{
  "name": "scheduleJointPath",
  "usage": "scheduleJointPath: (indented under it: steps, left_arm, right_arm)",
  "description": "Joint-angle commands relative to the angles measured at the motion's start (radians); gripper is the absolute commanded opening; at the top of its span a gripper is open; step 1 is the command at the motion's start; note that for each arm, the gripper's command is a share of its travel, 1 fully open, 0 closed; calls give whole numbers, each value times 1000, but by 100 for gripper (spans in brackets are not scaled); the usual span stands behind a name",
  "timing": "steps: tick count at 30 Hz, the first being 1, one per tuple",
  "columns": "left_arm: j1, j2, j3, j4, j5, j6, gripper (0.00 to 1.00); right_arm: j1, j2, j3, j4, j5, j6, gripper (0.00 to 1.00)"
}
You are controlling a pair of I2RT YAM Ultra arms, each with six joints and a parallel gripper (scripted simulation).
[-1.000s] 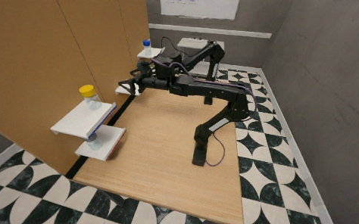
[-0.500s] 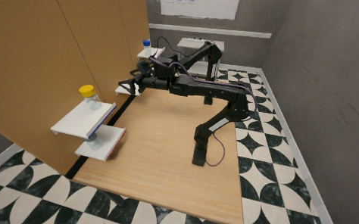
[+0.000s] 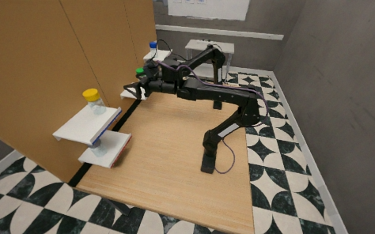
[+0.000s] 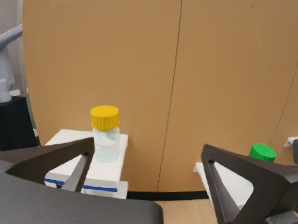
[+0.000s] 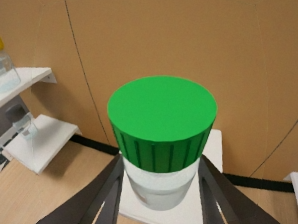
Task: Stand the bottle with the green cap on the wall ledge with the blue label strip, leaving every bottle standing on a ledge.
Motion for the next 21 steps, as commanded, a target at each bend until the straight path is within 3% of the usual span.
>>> scheduleJointPath:
  steps: [1,21]
  left_arm:
    - [6,-25,2,27,5,-6,100]
    - [6,-25,2,27,5,-6,100]
  right_arm:
    - [-10,-3,54,54,-11,-7,51]
    - [-11,0,46,83,-8,-9,51]
